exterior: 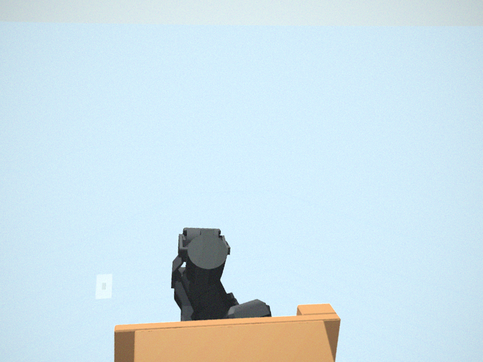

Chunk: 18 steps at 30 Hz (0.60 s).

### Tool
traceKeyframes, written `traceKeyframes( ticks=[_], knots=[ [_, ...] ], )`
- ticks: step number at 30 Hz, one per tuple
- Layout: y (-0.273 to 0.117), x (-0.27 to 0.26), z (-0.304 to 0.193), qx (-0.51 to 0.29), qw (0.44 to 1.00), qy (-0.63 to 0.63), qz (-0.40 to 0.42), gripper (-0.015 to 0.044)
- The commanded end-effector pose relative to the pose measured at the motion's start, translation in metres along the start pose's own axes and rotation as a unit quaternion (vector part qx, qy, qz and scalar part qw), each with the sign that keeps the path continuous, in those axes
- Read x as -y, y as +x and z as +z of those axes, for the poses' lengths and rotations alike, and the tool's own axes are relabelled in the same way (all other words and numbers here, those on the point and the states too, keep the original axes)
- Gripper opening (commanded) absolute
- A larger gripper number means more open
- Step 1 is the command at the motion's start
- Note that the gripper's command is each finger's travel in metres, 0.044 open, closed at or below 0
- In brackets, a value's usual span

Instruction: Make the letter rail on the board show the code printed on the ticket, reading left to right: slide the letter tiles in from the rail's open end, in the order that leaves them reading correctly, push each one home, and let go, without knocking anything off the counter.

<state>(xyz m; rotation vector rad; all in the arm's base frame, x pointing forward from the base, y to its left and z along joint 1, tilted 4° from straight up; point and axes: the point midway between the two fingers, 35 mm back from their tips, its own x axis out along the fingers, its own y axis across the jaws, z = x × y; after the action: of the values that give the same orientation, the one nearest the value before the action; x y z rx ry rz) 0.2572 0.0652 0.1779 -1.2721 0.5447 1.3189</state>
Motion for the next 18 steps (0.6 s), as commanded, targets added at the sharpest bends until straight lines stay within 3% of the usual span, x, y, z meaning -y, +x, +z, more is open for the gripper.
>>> traceKeyframes(
  ticks=[1, 12, 18],
  knots=[
    [0.043, -0.018, 0.025, -0.013, 0.998, -0.023, 0.056, 0.0340],
    [0.130, -0.101, 0.086, -0.091, 0.973, -0.138, 0.162, 0.0340],
    [0.139, -0.113, 0.092, -0.104, 0.968, -0.157, 0.169, 0.0340]
  ],
)
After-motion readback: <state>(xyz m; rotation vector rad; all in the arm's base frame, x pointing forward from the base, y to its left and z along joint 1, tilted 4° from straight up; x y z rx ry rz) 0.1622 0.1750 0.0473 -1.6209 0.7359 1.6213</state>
